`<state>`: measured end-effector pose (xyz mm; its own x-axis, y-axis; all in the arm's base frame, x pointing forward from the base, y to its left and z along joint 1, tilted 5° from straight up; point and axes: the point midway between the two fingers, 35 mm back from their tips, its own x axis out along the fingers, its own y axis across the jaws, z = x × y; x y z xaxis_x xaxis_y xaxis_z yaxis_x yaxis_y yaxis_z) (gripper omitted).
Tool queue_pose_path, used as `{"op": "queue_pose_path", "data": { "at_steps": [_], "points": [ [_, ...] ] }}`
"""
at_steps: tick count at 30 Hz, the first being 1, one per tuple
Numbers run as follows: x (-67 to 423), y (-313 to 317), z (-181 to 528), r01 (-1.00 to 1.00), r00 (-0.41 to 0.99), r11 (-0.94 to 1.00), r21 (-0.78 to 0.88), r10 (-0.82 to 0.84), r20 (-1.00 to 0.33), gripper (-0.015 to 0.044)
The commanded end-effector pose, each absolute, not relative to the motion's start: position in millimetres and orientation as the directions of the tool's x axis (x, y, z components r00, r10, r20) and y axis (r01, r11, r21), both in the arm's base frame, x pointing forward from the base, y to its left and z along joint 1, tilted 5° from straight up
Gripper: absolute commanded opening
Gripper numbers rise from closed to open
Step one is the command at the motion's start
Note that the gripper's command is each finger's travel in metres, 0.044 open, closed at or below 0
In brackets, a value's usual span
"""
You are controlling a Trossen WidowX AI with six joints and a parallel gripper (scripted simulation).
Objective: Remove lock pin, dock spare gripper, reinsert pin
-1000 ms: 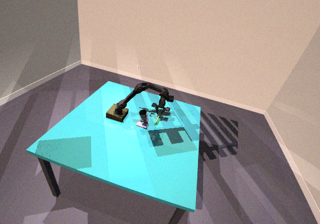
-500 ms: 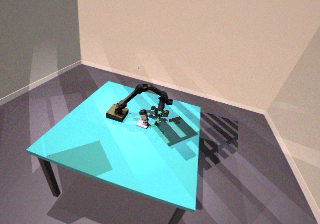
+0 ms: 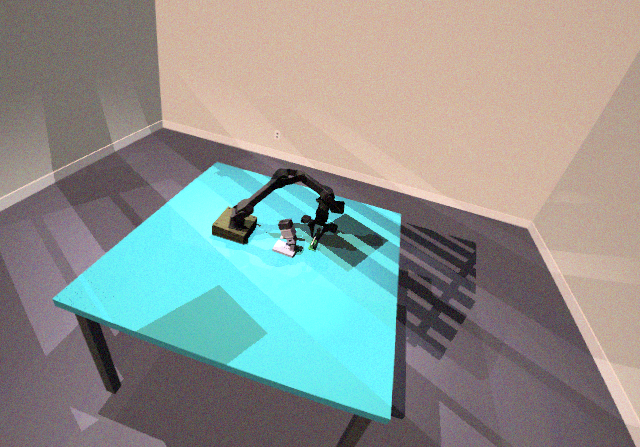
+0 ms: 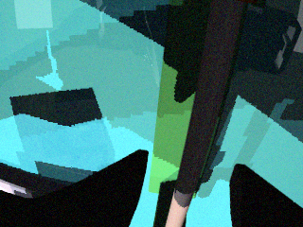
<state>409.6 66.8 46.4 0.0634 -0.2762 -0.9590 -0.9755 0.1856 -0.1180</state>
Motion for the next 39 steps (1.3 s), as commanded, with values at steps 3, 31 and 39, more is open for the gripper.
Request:
{"op": "queue_pose_path", "data": {
  "at_steps": [3, 31, 39],
  "points": [
    [410, 66, 34, -0.977, 0.057, 0.182, -0.112, -0.281, -0.958, 0.018],
    [410, 66, 24, -0.977, 0.057, 0.182, -0.111, -0.281, -0.958, 0.0],
    [410, 66, 39, -0.977, 0.057, 0.182, -0.112, -0.281, -0.958, 0.0]
  ]
}}
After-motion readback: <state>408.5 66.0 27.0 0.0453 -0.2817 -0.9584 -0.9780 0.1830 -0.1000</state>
